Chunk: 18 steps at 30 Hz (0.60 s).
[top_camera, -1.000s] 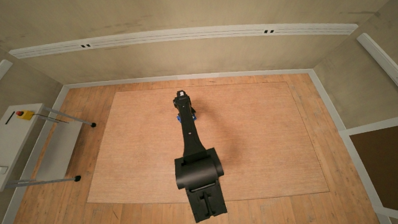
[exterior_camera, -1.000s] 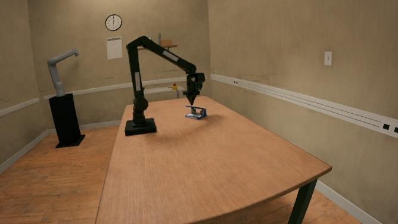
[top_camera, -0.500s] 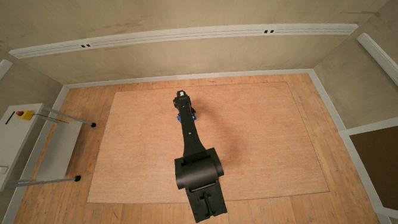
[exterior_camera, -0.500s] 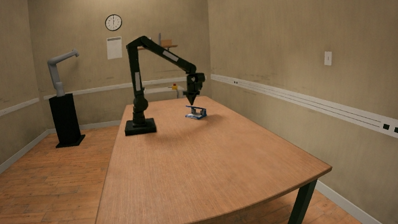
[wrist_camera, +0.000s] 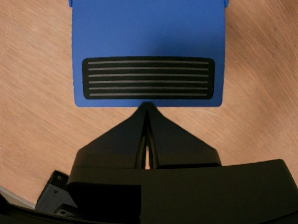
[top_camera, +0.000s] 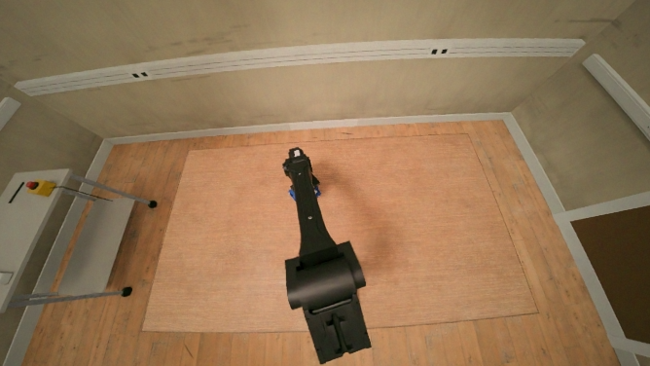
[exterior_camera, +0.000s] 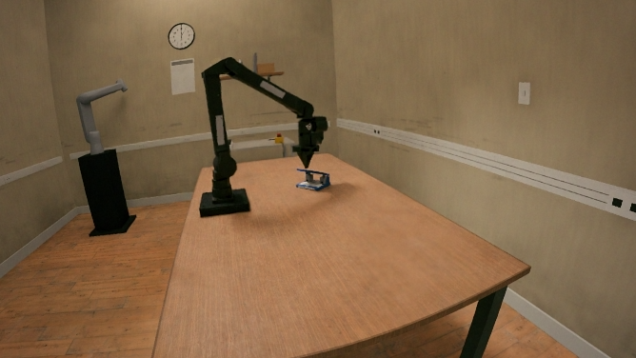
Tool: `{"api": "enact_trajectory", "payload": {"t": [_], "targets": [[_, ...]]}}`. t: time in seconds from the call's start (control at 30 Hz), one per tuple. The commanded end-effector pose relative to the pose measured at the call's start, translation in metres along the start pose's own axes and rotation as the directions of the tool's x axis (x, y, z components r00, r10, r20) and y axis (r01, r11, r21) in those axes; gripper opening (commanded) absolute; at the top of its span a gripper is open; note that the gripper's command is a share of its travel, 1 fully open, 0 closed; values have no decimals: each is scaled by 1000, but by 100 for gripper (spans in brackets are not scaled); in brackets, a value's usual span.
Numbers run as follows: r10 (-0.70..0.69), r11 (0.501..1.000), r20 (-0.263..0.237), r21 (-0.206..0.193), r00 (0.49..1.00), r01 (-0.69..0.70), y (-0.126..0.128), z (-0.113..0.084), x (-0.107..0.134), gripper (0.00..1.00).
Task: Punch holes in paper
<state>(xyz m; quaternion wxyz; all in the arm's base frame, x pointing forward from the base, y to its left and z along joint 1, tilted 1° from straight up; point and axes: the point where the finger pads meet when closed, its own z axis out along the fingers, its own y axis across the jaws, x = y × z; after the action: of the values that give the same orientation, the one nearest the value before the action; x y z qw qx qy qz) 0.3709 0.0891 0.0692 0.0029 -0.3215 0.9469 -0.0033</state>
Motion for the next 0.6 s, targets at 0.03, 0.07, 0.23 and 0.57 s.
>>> {"api": "enact_trajectory", "payload": {"t": [0.03,0.07,0.23,0.57], "targets": [[-6,999,65,33,998,4,-15,-20,-24,0],[-6,999,65,33,998,4,-15,-20,-25,0],[-6,1000,53,27,999,4,-14,-17,-22,0],[-5,1000,35,19,999,5,-11,-11,-16,0]]}}
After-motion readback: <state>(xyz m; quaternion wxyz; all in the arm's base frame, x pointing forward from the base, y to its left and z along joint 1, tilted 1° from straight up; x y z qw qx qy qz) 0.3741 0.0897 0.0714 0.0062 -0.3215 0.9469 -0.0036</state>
